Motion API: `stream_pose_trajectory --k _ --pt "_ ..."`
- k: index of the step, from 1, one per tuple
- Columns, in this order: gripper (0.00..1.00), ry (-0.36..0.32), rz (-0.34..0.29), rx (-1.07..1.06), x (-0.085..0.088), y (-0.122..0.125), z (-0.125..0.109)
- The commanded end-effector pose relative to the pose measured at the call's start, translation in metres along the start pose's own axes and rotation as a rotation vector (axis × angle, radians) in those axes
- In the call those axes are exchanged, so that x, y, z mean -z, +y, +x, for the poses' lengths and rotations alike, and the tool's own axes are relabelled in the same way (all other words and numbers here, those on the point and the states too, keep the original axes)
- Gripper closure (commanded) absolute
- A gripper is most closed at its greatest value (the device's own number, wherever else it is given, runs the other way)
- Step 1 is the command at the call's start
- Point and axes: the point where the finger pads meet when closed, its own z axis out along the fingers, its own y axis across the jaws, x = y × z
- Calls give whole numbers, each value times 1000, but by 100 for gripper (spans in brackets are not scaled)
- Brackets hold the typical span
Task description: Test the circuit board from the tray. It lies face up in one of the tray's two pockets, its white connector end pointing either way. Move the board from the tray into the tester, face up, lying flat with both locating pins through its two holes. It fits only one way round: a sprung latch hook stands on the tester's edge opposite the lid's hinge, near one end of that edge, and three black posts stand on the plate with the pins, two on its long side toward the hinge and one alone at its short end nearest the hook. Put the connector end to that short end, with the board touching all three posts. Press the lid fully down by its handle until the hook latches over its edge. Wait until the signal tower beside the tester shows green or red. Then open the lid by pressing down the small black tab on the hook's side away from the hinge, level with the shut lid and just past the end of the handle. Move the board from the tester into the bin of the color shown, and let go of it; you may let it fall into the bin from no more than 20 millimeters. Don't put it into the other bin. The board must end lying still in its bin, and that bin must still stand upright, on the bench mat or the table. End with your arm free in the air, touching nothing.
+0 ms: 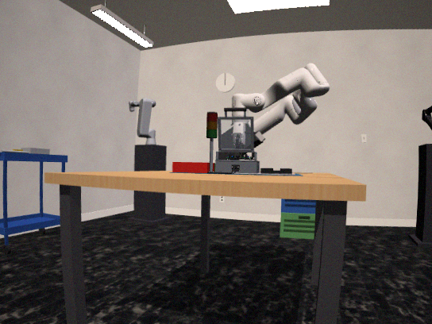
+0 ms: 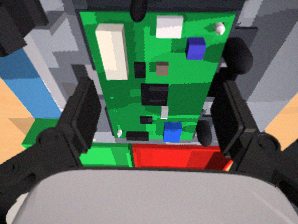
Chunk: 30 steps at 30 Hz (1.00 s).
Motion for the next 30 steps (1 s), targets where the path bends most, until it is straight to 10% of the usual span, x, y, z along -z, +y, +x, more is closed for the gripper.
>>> stream_pose_trajectory --k 1,20,30 --pt "0 -1 -2 1 1 1 0" --pt "0 -1 -2 1 11 1 0" --pt "0 -1 -2 1 73 1 0"
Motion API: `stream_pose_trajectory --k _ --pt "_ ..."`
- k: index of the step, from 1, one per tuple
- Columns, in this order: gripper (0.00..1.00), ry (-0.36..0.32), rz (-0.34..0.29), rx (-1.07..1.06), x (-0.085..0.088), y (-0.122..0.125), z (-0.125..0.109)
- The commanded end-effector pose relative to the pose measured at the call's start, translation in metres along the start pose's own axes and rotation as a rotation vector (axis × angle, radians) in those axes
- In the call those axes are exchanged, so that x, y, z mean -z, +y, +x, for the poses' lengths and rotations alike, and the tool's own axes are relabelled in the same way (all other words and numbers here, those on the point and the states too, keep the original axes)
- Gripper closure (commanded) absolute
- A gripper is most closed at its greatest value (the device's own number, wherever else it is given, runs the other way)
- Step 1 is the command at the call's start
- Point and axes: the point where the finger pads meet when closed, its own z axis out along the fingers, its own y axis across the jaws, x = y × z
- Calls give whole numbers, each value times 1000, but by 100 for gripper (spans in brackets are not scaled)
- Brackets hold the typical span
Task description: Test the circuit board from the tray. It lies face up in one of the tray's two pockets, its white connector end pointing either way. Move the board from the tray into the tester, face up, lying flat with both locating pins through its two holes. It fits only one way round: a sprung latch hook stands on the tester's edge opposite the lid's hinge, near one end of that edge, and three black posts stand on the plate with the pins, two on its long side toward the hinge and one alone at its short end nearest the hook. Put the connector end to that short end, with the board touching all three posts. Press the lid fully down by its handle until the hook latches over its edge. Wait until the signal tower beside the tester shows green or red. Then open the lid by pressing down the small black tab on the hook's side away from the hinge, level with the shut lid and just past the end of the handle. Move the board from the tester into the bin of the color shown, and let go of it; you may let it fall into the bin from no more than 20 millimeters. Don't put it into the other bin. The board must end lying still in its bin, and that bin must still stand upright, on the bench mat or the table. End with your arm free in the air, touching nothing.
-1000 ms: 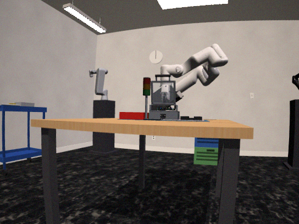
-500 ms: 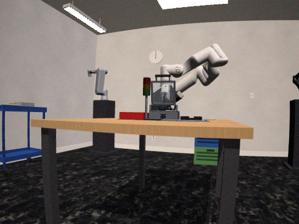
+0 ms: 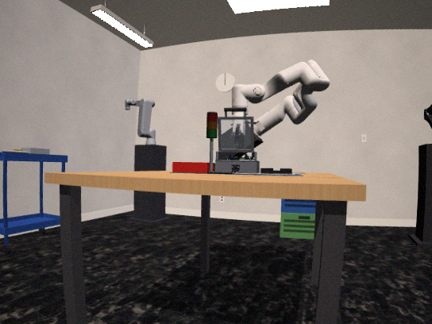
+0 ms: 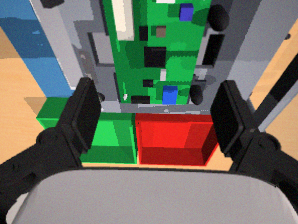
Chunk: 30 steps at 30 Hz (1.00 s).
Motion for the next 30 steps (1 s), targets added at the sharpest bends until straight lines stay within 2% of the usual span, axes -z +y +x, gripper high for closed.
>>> stream_pose_trajectory --k 1,5,7,11,20,22,30 --pt "0 0 -2 1 38 1 0" --pt "0 0 -2 1 74 1 0" --pt "0 0 -2 1 74 1 0" --pt "0 0 -2 1 115 1 0" --pt "0 0 -2 1 188 1 0" --pt "0 0 -2 1 198 1 0" --pt "0 0 -2 1 211 1 0"
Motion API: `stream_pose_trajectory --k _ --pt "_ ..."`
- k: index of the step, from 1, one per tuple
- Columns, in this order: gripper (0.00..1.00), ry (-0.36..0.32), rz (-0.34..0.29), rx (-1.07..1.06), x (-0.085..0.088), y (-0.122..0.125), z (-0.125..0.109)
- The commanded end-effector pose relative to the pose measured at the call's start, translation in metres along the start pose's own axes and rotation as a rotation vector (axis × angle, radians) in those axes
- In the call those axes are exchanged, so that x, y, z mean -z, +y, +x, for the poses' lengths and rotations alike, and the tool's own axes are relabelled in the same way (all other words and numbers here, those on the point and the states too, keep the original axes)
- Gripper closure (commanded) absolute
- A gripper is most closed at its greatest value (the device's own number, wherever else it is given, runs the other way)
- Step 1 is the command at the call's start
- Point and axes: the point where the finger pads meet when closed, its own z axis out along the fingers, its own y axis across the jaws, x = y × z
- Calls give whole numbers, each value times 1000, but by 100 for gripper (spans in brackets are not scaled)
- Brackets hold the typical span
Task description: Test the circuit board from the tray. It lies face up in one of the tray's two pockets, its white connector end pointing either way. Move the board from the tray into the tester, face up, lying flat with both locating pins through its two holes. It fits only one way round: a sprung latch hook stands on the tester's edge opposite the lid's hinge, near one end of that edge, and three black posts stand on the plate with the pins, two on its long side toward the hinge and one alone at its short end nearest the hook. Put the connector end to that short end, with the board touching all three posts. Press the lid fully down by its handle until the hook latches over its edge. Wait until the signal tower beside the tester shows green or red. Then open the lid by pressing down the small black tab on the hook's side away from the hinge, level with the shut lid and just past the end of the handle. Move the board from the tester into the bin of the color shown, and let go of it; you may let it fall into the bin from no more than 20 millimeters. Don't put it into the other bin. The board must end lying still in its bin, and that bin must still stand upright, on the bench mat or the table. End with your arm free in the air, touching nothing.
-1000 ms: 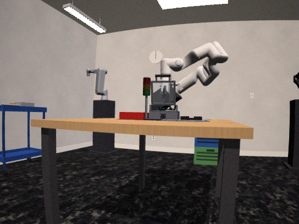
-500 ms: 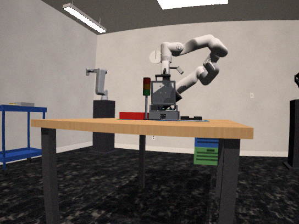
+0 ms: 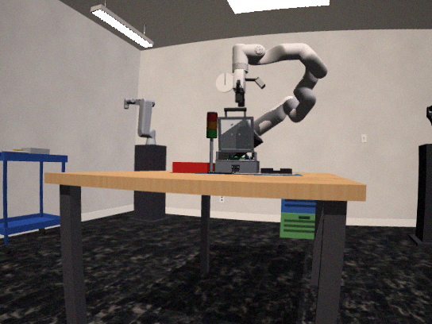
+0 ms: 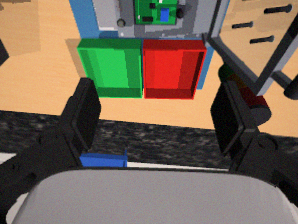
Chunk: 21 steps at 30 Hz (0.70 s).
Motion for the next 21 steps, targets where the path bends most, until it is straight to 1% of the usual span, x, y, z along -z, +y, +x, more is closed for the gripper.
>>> stream_pose_trajectory --k 1,3,4,16,19,21 --pt "0 -2 -2 2 7 1 0" --pt "0 -2 -2 2 7 1 0" --pt "49 -2 -2 2 7 1 0" --pt "49 -2 -2 2 7 2 0" --pt "49 -2 -2 2 7 9 0" --pt "49 -2 -2 2 7 21 0"
